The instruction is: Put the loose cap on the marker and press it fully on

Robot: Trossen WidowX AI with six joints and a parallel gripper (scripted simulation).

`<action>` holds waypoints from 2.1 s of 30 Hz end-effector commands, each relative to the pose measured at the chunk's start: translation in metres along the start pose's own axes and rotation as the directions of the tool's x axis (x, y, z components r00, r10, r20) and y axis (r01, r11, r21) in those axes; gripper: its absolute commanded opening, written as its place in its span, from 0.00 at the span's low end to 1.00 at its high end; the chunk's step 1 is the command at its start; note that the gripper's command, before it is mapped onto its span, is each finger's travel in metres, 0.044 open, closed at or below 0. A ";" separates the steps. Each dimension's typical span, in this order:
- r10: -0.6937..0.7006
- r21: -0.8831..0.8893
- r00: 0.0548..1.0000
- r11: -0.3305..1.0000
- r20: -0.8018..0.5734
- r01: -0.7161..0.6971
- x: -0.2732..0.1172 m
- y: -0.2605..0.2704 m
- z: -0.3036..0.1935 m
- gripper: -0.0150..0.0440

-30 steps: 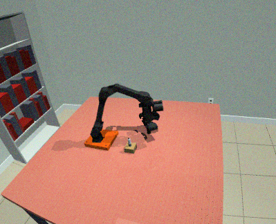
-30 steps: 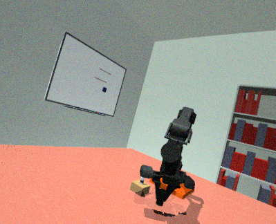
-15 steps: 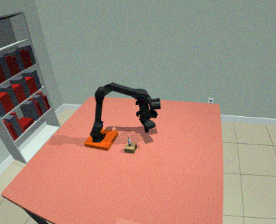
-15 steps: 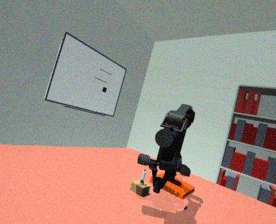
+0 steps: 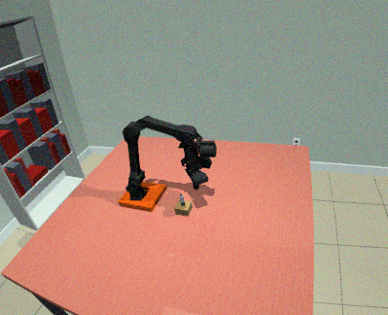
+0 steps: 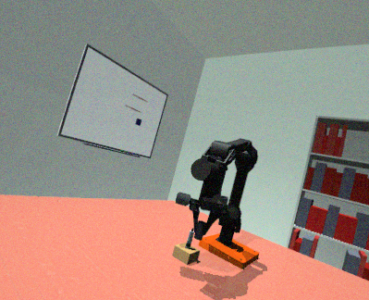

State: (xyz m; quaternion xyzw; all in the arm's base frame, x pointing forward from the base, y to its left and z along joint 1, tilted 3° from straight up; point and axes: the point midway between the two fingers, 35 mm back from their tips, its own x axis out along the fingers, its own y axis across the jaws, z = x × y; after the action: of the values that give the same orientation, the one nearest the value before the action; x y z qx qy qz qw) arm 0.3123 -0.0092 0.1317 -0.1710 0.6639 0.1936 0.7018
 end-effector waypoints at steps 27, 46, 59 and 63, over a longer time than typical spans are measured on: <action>0.004 -0.003 1.000 1.000 -0.015 -0.004 -0.016 -0.012 -0.077 0.25; 0.004 -0.003 1.000 1.000 -0.015 -0.004 0.010 -0.013 -0.076 0.25; 0.004 -0.003 1.000 1.000 -0.015 -0.004 0.031 -0.013 -0.078 0.25; 0.004 -0.003 1.000 1.000 -0.015 -0.004 0.037 -0.012 -0.078 0.25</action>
State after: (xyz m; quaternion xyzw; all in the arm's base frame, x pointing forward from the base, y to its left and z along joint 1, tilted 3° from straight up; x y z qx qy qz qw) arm 0.2531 -0.0566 0.1049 -0.1767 0.6589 0.1926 0.7053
